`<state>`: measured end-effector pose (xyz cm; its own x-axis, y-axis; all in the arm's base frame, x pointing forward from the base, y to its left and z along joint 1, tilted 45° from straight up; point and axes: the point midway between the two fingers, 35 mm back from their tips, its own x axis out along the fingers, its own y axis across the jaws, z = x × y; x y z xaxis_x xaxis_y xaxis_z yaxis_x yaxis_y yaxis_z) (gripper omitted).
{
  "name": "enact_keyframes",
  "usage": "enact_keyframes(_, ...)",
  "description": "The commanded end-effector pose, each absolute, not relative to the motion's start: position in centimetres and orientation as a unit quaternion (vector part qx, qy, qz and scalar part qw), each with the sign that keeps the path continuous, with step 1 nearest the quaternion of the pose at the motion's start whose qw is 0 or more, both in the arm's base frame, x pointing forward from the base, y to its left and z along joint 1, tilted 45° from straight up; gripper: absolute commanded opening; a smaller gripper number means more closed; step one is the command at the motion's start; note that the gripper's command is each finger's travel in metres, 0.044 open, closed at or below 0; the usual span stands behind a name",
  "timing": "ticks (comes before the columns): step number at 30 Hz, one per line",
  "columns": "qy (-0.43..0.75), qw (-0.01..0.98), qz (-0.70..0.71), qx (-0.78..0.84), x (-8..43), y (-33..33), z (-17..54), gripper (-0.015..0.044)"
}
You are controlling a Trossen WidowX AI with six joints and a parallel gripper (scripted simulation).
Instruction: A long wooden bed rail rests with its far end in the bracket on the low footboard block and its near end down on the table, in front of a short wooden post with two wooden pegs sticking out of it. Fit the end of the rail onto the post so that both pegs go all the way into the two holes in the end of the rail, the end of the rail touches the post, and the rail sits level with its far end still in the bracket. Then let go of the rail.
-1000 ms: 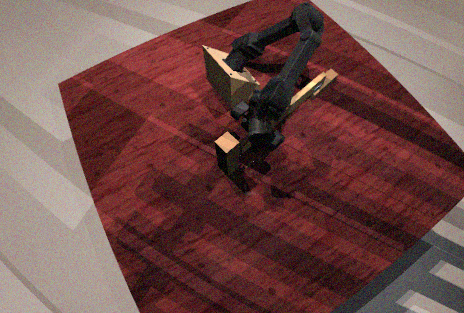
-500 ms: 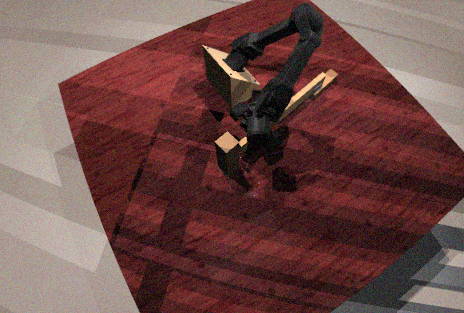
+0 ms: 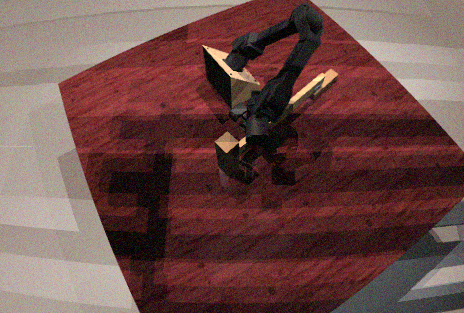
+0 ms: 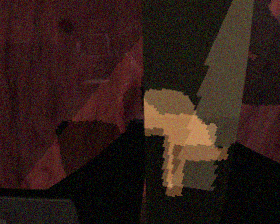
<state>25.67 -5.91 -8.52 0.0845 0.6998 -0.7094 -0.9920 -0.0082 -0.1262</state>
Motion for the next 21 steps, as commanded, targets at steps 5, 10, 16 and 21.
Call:
enact_keyframes(5, 0.231, 0.667, 0.633, -0.319, 25.84, -6.35, -8.61, 0.0)
enact_keyframes(10, 0.231, 0.667, 0.633, -0.319, 25.85, -6.45, -8.69, 0.0)
enact_keyframes(16, 0.231, 0.667, 0.633, -0.319, 25.86, -6.55, -8.78, 0.0)
enact_keyframes(21, 0.231, 0.667, 0.633, -0.319, 25.88, -6.64, -8.86, 0.0)
